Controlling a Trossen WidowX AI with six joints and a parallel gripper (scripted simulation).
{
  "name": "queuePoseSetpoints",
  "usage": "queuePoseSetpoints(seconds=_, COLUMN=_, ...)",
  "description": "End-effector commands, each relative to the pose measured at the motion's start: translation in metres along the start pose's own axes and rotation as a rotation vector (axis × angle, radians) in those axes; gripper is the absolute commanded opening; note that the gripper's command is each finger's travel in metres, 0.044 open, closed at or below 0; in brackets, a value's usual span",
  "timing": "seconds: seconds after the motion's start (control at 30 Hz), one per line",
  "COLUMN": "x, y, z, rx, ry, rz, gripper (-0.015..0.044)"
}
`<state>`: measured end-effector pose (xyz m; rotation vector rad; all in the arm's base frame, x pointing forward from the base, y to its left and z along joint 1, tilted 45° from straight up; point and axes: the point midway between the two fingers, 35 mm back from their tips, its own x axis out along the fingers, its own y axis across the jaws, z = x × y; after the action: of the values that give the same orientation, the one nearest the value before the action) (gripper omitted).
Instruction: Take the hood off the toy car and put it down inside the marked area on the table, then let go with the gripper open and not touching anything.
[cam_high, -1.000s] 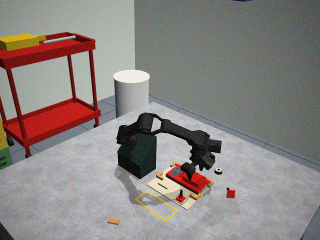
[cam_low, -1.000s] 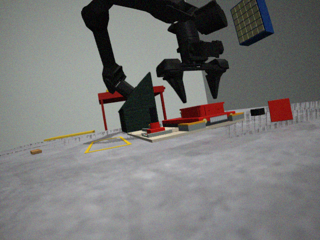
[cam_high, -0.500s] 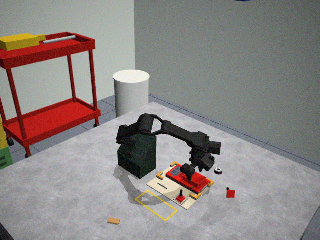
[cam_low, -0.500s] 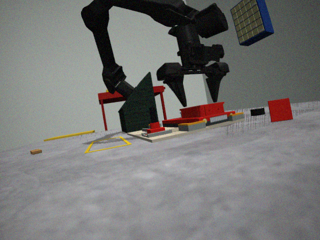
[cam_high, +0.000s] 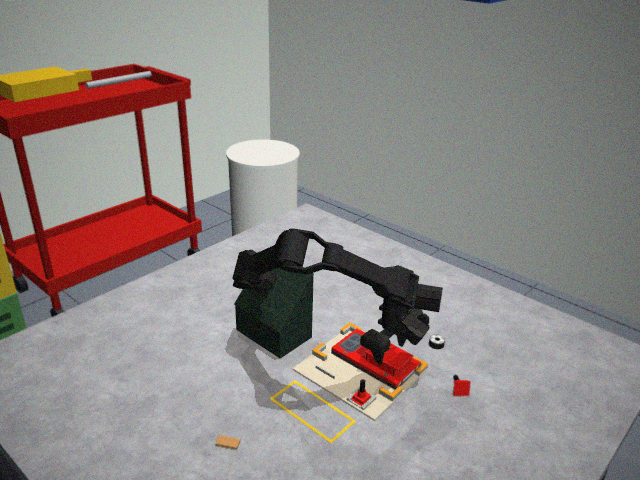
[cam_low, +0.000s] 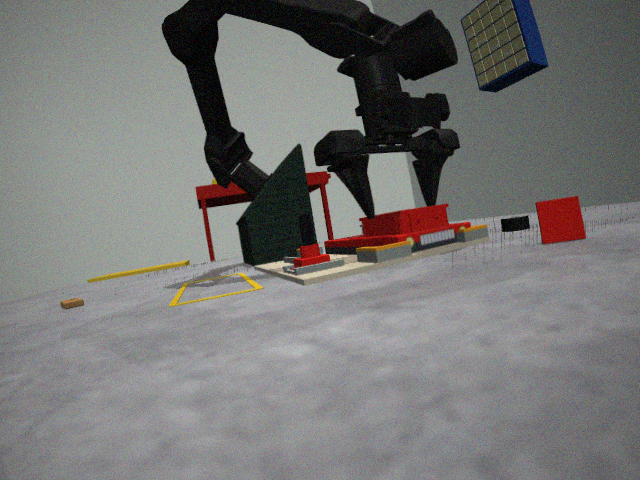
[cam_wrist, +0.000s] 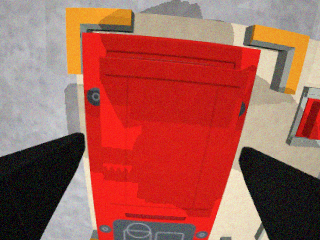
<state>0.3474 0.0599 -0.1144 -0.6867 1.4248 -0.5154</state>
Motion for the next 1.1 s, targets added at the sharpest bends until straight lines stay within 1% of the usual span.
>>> queuePoseSetpoints(seconds=0.0, x=0.004, y=-0.001, z=-0.002, rx=-0.01, ry=0.005, rz=-0.006, gripper=0.044)
queuePoseSetpoints(seconds=0.87, x=0.016, y=-0.001, z=-0.002, rx=-0.01, ry=0.005, rz=-0.007, gripper=0.044)
queuePoseSetpoints(seconds=1.0, x=0.013, y=0.0, z=0.0, rx=0.0, ry=0.0, rz=-0.001, gripper=0.0335)
queuePoseSetpoints(seconds=1.07, x=0.013, y=0.0, z=0.0, rx=0.0, ry=0.0, rz=-0.001, gripper=0.0322)
